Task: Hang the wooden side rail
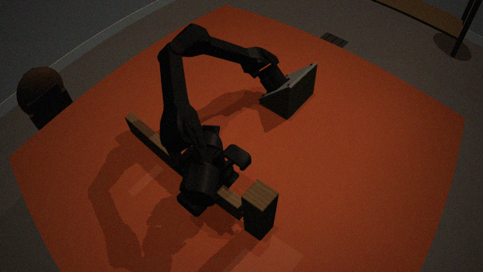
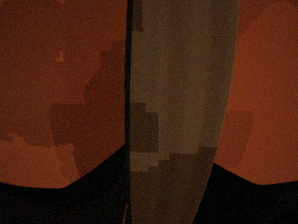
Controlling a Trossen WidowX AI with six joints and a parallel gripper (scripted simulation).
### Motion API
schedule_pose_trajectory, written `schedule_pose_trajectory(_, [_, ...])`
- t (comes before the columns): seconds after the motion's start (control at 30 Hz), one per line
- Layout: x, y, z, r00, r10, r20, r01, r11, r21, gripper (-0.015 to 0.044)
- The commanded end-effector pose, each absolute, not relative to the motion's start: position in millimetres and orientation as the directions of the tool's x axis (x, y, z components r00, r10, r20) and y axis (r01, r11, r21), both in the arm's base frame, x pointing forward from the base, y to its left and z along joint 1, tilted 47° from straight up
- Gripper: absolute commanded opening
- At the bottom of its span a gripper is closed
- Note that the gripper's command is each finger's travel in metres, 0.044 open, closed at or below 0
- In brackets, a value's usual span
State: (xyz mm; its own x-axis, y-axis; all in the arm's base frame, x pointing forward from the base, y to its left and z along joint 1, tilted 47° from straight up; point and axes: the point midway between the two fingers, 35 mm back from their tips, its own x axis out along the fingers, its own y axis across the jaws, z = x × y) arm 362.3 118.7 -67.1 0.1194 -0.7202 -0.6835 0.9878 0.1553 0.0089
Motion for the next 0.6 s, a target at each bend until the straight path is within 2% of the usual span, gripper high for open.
schedule_pose_trajectory(0.0, [362.2,119.0,-66.9,0.115,-0.719,-0.685,0.989,0.147,0.012,0.0000])
schedule_pose_trajectory(0.57, [361.9,121.1,-65.0,0.115,-0.719,-0.685,0.989,0.147,0.012,0.0000])
